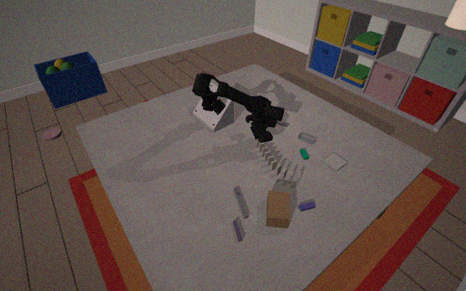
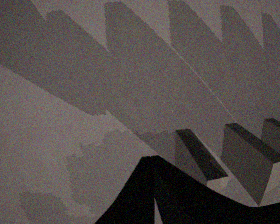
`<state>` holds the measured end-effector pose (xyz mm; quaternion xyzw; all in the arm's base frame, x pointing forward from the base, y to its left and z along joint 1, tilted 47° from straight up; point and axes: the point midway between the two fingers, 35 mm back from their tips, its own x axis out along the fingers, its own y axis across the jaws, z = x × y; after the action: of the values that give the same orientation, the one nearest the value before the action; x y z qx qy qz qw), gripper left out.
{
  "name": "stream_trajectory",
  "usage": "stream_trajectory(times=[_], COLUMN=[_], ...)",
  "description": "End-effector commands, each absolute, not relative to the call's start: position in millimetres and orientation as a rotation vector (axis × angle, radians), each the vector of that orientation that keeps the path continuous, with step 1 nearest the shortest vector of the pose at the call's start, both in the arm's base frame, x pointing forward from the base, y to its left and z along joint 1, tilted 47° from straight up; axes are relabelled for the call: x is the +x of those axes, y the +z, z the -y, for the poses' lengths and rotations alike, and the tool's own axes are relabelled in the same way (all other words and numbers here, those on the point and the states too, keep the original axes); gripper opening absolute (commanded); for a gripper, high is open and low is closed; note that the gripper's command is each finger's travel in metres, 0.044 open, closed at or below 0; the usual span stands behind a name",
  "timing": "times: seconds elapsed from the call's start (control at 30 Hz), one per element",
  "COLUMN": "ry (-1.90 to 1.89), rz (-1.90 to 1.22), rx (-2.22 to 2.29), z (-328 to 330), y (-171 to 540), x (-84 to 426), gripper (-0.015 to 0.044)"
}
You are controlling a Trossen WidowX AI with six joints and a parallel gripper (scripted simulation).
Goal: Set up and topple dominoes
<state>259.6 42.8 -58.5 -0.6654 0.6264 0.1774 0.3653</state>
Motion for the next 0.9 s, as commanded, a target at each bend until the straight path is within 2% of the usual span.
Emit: stream_trajectory(times=[0.0, 0.3, 0.47, 0.87], ry=[0.456, 0.457, 0.496, 0.455], rz=[-1.613, -1.606, -1.482, -1.613], rx=[-1.717, -1.711, -1.697, -1.716], z=[-42.2, -43.2, -76.5, -80.9], y=[-56.9, -54.3, -50.5, -4.2], x=[265.3, 274.0, 286.9, 290.9], gripper=[0.0, 0.0, 0.0, 0.0])
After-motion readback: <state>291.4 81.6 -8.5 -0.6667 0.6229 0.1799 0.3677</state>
